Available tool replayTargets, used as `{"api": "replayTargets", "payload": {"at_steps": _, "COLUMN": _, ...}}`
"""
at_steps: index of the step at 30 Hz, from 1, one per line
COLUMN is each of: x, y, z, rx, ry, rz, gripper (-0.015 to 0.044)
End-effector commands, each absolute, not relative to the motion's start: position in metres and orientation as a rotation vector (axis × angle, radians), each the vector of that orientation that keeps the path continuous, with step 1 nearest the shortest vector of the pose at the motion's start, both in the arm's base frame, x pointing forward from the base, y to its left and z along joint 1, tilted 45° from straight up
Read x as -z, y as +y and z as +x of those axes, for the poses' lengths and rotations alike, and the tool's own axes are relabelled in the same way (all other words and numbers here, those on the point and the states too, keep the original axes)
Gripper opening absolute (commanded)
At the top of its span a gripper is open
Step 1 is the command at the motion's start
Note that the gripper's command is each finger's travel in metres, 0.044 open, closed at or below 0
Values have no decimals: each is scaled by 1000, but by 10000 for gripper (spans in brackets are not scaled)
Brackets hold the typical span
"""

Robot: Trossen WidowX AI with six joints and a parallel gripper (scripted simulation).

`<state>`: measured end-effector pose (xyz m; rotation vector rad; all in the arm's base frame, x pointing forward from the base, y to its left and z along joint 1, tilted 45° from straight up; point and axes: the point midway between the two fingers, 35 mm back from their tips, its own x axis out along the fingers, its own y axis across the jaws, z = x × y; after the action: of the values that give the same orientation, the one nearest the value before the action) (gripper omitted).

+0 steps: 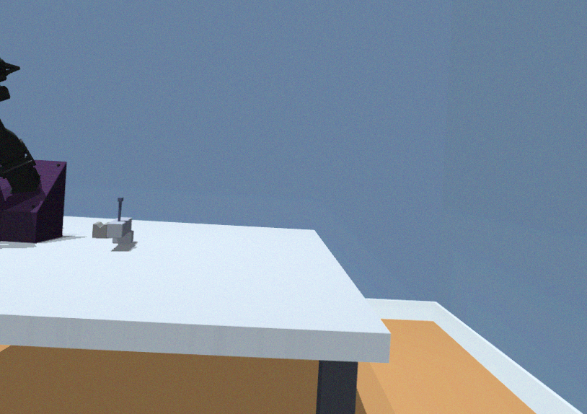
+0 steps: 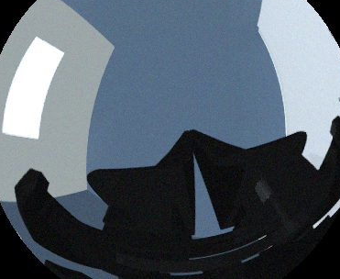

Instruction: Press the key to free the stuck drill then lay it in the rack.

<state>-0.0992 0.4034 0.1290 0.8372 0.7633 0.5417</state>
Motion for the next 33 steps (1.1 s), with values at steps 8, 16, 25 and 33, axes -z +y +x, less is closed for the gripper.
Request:
{"api": "replayTargets", "payload": {"at_steps": 8, "x": -109, "y": 379, "z": 94, "rx": -187, "ry": 556, "rz": 361, "gripper": 0}}
{"api": "replayTargets", "payload": {"at_steps": 16, "x": -93, "y": 300, "z": 217, "rx": 114, "ry": 595, "rz": -7, "gripper": 0}}
{"api": "replayTargets", "payload": {"at_steps": 25, "x": -77, "y": 163, "z": 302, "rx": 417, "ry": 840, "rz": -367, "gripper": 0}}
{"api": "replayTargets", "payload": {"at_steps": 33, "x": -68, "y": 28, "z": 315, "rx": 586, "ry": 1214, "rz": -572, "gripper": 0}}
